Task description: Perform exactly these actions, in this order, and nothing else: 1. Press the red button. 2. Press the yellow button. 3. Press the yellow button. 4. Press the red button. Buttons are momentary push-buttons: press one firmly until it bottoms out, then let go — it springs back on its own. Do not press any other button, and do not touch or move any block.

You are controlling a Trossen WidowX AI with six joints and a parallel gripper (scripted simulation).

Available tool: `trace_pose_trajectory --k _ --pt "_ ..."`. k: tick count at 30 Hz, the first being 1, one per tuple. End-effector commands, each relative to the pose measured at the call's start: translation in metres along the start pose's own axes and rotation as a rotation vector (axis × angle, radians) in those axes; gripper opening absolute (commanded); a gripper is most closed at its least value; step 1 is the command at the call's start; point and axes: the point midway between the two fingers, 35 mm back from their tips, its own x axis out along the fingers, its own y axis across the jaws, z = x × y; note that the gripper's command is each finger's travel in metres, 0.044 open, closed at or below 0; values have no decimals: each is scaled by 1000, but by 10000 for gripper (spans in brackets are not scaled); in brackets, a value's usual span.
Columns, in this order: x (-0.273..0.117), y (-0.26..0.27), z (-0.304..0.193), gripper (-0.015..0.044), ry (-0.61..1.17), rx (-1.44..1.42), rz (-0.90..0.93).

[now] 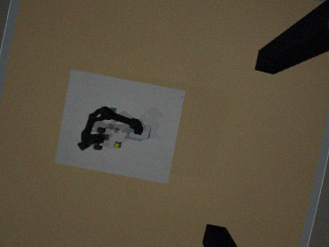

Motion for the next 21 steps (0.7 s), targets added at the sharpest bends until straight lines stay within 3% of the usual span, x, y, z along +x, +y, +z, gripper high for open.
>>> trace_pose_trajectory --k 1,7,13,17,21 --pt "2 0 -1 20 0 -7 -6" --pt "-29 0 -1 20 0 -7 -5" --pt "-34 0 0 20 -1 -8 -5" --pt "-84 1 0 20 -1 -10 -2" --pt "-93 1 -1 20 1 -8 -3"
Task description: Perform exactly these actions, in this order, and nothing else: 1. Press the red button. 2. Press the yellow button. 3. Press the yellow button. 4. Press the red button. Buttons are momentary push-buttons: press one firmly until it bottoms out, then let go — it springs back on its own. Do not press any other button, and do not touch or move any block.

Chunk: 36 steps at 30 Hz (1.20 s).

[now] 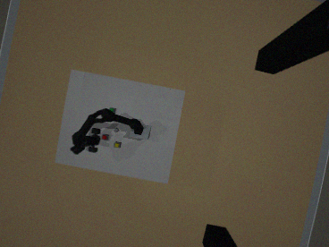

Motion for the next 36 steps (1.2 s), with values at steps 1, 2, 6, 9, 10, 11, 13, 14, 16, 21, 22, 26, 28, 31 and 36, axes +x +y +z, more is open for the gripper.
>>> trace_pose_trajectory --k 1,2,6,9,10,11,13,14,16,21,22,26,28,31,36 --pt "-16 -2 -1 20 6 10 6" --pt "-16 -2 -1 20 6 10 6" --pt "-21 24 -44 20 6 6 17" --pt "-21 42 -92 20 8 5 17" --pt "-20 46 -106 20 9 5 15" --pt "-19 48 -119 20 9 6 12" --pt "-18 50 -128 20 10 6 10" --pt "-18 50 -128 20 10 6 10" --pt "-18 50 -128 20 10 6 10" --pt "5 51 -127 20 9 6 10" --pt "22 51 -127 20 9 7 10" --pt "44 50 -128 20 9 7 9" --pt "44 50 -128 20 9 7 9" --pt "45 50 -128 20 9 7 9" --pt "53 50 -128 20 9 7 9"
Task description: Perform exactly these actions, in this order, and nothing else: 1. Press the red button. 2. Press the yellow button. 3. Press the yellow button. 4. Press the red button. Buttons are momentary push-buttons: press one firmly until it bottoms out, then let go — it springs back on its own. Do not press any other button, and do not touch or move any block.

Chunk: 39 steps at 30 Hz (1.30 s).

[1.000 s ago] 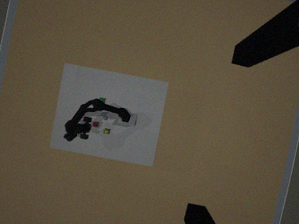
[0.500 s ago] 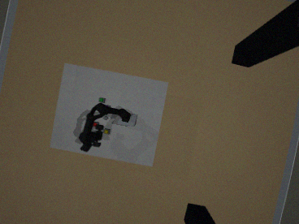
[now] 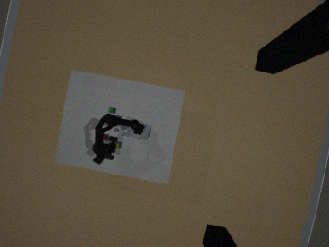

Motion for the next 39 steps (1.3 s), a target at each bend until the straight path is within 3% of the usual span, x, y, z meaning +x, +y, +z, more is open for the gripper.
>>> trace_pose_trajectory --k 1,16,39 --pt "11 -2 -1 20 0 -9 -12" --pt "34 -3 -2 20 0 -9 -13" --pt "34 -3 -2 20 0 -9 -13"
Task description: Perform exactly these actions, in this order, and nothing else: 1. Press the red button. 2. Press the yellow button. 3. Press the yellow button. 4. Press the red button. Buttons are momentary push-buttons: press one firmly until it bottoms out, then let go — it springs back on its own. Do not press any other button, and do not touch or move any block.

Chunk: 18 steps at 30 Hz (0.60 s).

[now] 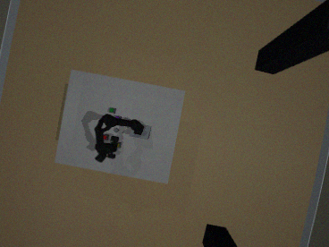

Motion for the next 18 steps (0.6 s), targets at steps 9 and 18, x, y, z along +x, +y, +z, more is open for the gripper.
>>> trace_pose_trajectory --k 9,18 --pt "-32 -1 -1 20 2 -10 -9" --pt "-23 -1 -1 20 1 -10 -9"
